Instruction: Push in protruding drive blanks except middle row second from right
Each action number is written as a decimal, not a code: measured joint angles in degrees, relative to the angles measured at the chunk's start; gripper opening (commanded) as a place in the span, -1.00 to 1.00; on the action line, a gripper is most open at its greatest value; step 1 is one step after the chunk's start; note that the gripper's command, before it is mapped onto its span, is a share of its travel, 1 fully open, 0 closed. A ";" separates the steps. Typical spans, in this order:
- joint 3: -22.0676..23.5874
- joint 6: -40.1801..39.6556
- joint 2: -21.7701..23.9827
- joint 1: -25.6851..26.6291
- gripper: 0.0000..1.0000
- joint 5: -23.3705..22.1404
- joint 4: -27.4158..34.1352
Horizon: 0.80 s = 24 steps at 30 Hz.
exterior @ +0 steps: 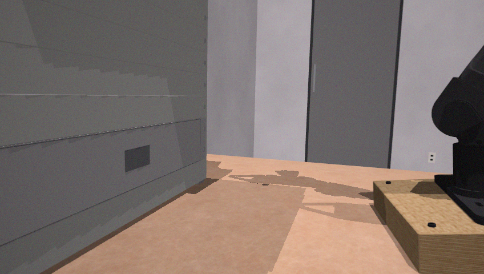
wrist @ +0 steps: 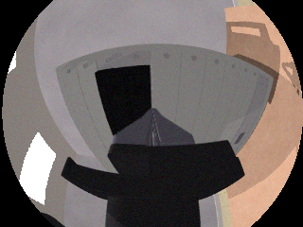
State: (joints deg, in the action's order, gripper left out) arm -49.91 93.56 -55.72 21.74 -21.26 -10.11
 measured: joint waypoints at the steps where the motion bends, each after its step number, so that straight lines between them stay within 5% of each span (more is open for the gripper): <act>1: 0.00 0.00 0.00 0.00 -1.00 0.00 0.00; 24: -3.69 -0.15 0.00 -1.81 -1.00 1.60 2.97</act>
State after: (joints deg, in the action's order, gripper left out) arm -53.60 93.41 -55.72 19.92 -19.66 -7.14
